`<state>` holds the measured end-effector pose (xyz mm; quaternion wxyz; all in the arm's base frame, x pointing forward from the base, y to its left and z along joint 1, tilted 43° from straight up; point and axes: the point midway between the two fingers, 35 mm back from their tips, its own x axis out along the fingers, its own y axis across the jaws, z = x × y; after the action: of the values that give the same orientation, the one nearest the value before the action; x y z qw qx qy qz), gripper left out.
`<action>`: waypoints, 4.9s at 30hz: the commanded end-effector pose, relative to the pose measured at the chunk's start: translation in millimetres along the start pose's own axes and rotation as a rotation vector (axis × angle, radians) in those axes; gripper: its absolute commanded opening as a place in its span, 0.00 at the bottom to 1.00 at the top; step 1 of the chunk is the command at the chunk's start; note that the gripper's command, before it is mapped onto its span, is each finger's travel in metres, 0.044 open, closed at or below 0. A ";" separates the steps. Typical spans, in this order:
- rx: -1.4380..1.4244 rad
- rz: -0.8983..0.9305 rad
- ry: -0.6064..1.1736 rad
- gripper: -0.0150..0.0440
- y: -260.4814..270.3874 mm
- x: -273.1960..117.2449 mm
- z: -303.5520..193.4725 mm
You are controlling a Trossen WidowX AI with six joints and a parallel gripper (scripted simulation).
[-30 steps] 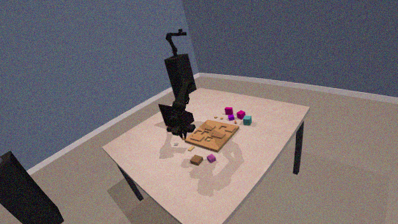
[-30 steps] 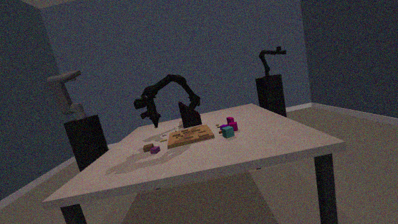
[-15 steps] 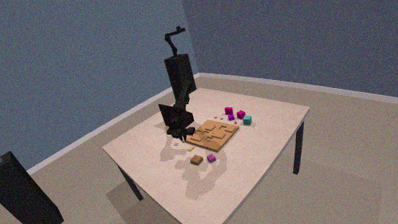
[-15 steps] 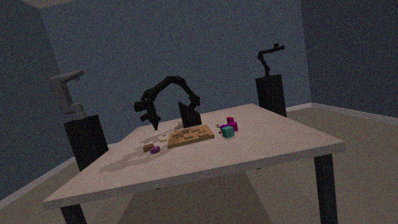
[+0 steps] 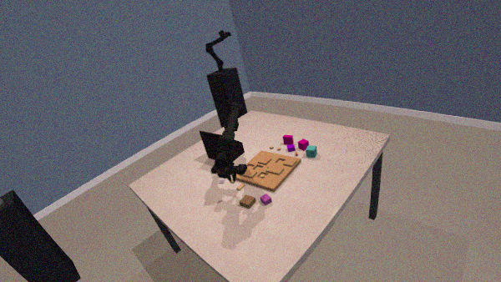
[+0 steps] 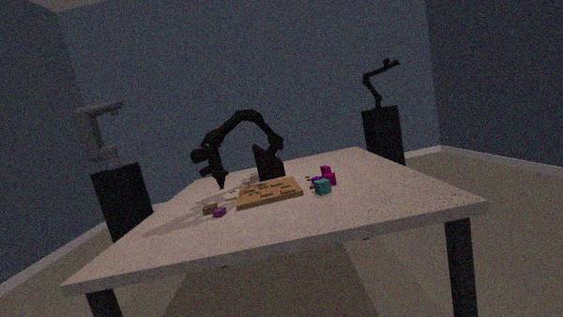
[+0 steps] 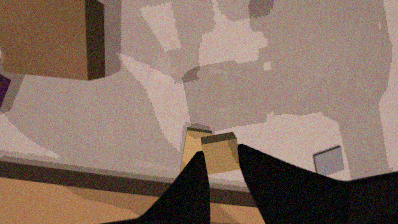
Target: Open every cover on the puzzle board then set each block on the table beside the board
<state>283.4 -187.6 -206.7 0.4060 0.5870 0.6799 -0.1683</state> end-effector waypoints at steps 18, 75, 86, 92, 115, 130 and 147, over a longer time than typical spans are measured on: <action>0.004 0.007 0.000 0.39 0.3 33.3 -0.4; 0.004 0.006 0.000 1.00 -2.0 -10.6 -2.3; -0.004 0.005 -0.005 0.69 24.6 -18.2 -19.7; -0.118 0.004 -0.008 0.42 45.8 -19.4 -35.0; -1.624 0.016 -0.001 0.25 127.5 -14.9 -119.7; -1.624 0.017 -0.001 0.25 127.9 23.9 -119.8; -0.638 0.015 0.007 0.25 126.9 33.4 -120.1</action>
<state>359.8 -49.9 -125.0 0.5984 0.3903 0.6912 0.1087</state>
